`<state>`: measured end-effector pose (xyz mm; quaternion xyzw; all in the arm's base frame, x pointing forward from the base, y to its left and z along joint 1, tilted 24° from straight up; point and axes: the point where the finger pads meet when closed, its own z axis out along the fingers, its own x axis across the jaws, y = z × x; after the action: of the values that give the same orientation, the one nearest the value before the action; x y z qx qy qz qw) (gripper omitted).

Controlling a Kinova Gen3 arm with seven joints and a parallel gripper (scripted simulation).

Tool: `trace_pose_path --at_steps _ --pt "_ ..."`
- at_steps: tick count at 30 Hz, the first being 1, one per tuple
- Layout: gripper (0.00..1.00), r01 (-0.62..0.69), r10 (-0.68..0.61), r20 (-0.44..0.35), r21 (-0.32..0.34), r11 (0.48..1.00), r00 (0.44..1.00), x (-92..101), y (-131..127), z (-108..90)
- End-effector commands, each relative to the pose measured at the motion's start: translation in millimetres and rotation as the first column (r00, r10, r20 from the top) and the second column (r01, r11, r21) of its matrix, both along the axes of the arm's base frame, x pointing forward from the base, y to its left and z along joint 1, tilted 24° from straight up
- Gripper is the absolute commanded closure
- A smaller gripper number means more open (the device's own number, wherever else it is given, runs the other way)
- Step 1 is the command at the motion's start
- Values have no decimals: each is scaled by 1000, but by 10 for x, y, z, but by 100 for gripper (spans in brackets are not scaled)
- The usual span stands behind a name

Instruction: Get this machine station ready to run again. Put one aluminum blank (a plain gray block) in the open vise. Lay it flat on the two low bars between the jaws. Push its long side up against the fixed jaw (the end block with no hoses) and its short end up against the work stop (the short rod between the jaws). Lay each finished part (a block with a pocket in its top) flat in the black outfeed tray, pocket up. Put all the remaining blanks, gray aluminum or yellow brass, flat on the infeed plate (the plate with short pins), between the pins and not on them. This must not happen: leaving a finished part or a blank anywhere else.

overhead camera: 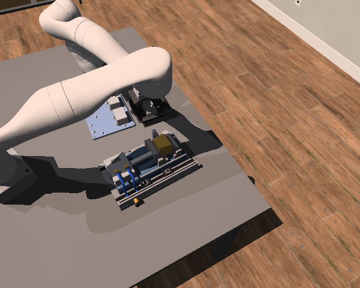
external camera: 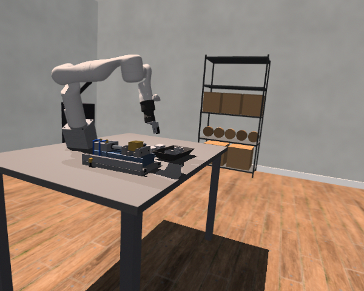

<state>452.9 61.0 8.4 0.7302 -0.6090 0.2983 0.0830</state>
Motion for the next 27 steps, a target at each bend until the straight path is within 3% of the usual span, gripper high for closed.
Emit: trace_pose_path --at_steps 1,27 --pt "0 -2 2 -2 -2 1000 1000 -14 29 24" --pt "0 45 -45 -38 19 999 998 -263 146 43"
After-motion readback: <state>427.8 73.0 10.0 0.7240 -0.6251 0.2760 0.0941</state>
